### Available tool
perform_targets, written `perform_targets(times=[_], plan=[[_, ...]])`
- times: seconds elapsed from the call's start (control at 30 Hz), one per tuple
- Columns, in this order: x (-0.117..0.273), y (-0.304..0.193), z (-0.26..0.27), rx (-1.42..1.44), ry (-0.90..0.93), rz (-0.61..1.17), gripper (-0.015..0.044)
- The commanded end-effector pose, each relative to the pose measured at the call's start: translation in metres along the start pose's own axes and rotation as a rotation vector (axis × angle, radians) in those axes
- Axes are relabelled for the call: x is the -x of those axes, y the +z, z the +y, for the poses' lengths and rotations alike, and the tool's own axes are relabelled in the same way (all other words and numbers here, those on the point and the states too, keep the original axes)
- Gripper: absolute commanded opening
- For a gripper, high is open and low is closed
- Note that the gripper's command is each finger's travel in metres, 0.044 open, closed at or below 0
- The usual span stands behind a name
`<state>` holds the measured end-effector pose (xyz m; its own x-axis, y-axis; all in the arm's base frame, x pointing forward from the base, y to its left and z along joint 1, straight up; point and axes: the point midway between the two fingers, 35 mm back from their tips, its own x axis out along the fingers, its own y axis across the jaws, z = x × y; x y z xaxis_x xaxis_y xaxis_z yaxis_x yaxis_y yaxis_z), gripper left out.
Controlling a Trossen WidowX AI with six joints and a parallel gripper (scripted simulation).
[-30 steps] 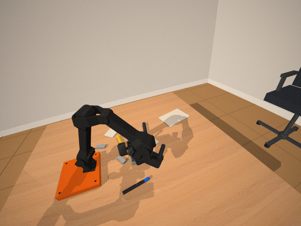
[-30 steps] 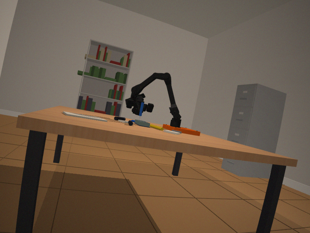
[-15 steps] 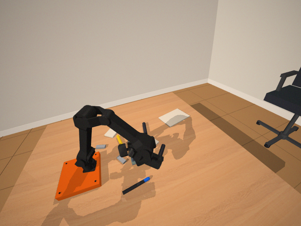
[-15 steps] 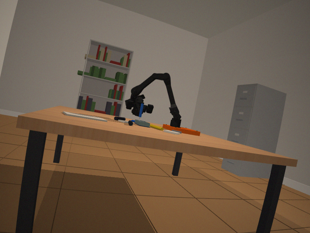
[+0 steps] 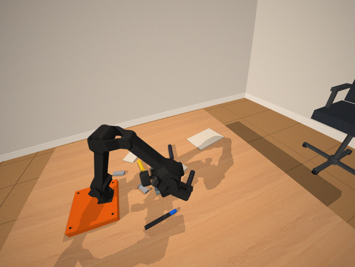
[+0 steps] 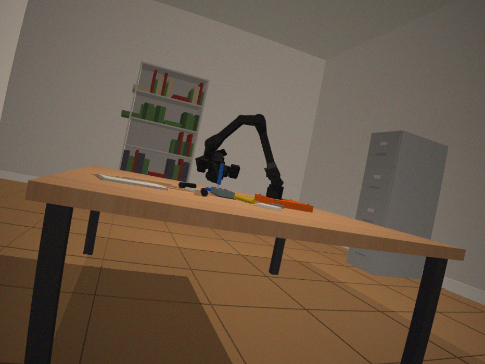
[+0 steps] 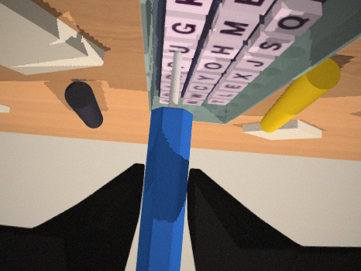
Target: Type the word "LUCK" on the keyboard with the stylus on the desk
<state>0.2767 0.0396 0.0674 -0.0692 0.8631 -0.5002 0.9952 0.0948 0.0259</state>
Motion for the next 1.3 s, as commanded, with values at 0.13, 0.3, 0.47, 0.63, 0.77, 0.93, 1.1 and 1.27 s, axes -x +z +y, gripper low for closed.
perform_targets(times=[0.13, 0.3, 0.47, 0.63, 0.77, 0.93, 1.1, 1.27], plan=[[-0.002, 0.004, 0.000, 0.007, -0.003, -0.005, 0.0081], [-0.002, 0.004, 0.000, 0.007, -0.003, -0.005, 0.0081], [-0.002, 0.004, 0.000, 0.007, -0.003, -0.005, 0.0081], [0.002, -0.002, 0.000, 0.007, -0.003, -0.005, 0.0081], [0.012, -0.020, 0.000, 0.008, -0.003, -0.005, 0.0081], [0.018, -0.030, -0.001, 0.008, -0.003, -0.005, 0.0081], [0.016, -0.027, 0.000, 0.002, 0.000, -0.002, 0.0064], [0.014, -0.029, -0.001, 0.002, 0.000, -0.002, 0.0000]])
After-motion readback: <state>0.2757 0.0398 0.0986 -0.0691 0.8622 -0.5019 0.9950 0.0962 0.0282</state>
